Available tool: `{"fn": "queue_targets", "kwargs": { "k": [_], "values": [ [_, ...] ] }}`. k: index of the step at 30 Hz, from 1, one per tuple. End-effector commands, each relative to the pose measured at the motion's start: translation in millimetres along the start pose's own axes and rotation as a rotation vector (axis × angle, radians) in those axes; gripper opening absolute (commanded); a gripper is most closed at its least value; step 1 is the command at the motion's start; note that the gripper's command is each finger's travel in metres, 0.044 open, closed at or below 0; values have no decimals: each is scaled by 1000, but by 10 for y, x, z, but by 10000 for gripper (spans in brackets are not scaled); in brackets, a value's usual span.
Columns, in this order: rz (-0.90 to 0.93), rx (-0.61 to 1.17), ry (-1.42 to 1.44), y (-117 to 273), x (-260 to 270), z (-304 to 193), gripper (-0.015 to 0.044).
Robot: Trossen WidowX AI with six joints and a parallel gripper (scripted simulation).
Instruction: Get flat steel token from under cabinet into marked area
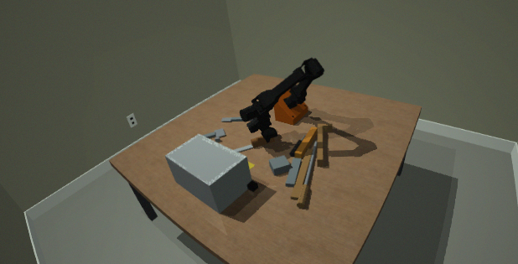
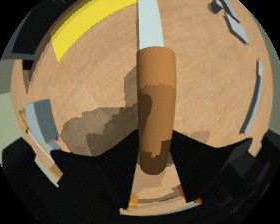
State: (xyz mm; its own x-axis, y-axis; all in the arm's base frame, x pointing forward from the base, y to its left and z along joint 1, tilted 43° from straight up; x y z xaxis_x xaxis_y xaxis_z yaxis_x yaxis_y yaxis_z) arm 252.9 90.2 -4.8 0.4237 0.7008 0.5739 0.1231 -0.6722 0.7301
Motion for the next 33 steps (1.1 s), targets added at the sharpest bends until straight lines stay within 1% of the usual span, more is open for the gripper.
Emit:
{"fn": "queue_targets", "kwargs": {
  "k": [1, 33],
  "values": [
    [0, -3, -3, 11, -45, 33, 0],
    [-1, -4, -3, 13, -437, 199, 0]
  ]
}}
Point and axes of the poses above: the point midway between the two fingers, 35 mm back from their tips, its own y axis back along the fingers, its own x axis across the jaws, z = x × y, the point moved 1 cm from there along y, back along the fingers
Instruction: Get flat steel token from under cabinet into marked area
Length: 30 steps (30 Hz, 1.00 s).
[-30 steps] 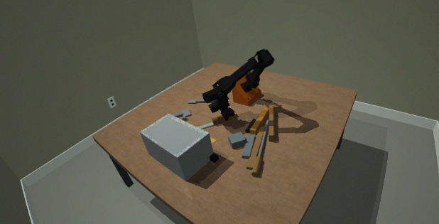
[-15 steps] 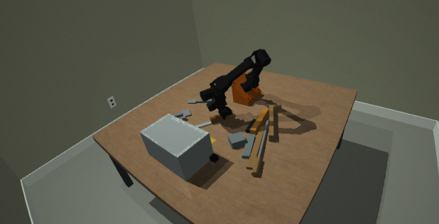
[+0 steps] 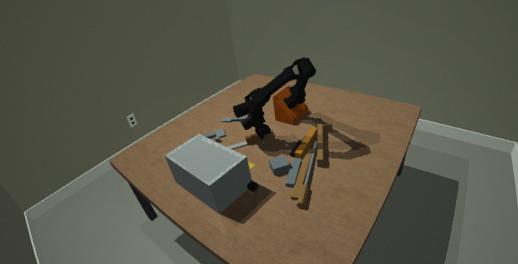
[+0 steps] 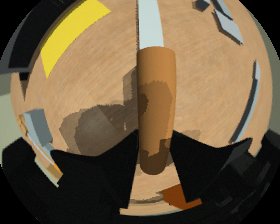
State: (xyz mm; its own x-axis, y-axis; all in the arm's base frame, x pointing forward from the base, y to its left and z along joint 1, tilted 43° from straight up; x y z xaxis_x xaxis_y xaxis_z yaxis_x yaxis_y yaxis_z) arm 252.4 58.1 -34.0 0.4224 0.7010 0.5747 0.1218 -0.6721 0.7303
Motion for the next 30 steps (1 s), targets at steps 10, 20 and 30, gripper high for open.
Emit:
{"fn": "queue_targets", "kwargs": {
  "k": [10, 20, 30],
  "values": [
    [-3, -3, -4, 12, -158, 71, 0],
    [-3, -4, -4, 14, -277, 121, 0],
    [-4, -4, -4, 15, -393, 170, 0]
  ]
}}
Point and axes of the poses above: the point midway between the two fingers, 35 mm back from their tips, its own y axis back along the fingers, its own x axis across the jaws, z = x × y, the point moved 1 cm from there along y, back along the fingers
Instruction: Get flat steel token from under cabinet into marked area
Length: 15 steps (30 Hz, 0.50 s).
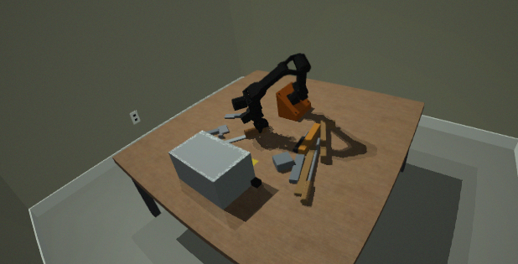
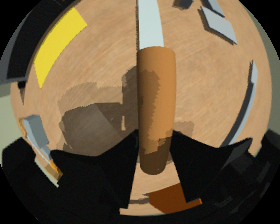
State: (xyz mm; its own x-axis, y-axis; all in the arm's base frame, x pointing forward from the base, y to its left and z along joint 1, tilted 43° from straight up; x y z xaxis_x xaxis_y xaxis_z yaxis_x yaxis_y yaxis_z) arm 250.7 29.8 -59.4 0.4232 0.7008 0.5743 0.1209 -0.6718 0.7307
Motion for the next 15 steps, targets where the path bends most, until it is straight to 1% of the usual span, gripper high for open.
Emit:
{"fn": "queue_targets", "kwargs": {
  "k": [1, 15],
  "values": [
    [-4, -4, -3, 13, -54, 29, 0],
    [-5, -4, -3, 15, -216, 95, 0]
  ]
}}
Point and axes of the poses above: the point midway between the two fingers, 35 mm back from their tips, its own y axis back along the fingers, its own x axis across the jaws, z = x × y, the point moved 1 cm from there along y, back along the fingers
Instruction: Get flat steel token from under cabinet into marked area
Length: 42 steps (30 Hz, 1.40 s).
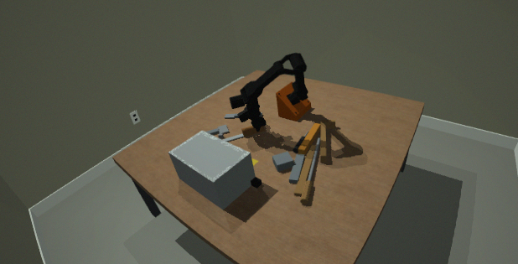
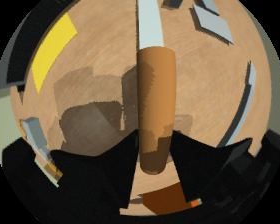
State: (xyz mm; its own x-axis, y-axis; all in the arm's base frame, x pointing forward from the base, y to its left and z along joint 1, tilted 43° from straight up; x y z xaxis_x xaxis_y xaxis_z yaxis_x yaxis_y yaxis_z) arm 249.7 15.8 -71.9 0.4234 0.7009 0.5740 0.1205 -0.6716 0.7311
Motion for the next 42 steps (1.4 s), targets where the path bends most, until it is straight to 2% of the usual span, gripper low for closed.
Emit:
{"fn": "queue_targets", "kwargs": {
  "k": [1, 42],
  "values": [
    [-4, -4, -3, 14, -53, 30, 0],
    [-7, -6, -2, 22, -517, 224, 0]
  ]
}}
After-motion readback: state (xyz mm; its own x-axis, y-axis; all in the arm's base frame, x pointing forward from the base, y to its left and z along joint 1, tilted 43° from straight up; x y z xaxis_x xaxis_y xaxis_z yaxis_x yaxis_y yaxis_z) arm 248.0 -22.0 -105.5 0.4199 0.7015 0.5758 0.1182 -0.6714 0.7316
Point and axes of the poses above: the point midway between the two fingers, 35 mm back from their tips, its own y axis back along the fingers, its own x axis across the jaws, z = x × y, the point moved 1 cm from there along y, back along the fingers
